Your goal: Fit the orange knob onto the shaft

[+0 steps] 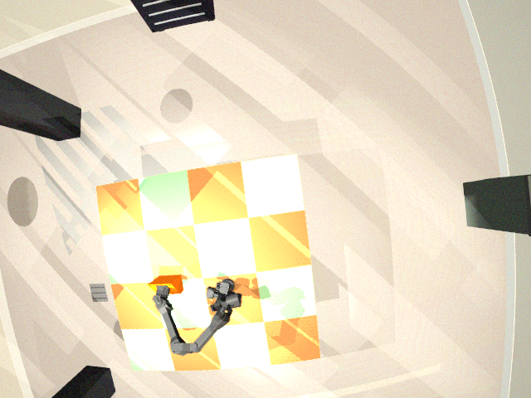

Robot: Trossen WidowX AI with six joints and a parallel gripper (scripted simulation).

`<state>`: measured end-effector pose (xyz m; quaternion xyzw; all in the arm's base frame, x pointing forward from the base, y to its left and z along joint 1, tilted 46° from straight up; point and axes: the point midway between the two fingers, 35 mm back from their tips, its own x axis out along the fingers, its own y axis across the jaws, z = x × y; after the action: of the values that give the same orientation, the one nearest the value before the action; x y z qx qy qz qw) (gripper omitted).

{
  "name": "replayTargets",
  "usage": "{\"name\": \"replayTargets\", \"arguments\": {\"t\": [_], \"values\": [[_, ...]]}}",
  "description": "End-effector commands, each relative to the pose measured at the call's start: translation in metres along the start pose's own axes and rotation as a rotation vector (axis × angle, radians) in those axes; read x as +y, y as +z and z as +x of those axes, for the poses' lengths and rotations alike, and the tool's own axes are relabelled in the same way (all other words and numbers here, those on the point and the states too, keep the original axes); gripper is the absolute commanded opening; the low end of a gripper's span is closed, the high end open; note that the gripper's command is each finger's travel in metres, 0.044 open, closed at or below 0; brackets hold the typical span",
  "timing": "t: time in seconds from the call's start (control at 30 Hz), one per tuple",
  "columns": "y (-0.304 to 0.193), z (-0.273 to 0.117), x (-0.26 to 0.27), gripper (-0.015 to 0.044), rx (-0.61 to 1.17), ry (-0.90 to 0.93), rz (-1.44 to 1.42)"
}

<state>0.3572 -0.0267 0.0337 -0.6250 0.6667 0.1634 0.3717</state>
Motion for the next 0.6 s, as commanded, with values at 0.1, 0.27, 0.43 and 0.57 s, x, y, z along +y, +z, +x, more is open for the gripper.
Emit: {"name": "replayTargets", "arguments": {"t": [0.1,0.27,0.43,0.57], "values": [[0.0011,0.0004,0.0011,0.0,-0.002,-0.005,-0.006],[0.0014,0.0011,0.0032,0.0,-0.002,-0.005,-0.006],[0.0012,0.0009,0.0064,0.0,-0.002,-0.005,-0.006],[0.0011,0.0026,0.0066,0.0,-0.002,-0.005,-0.006]]}}
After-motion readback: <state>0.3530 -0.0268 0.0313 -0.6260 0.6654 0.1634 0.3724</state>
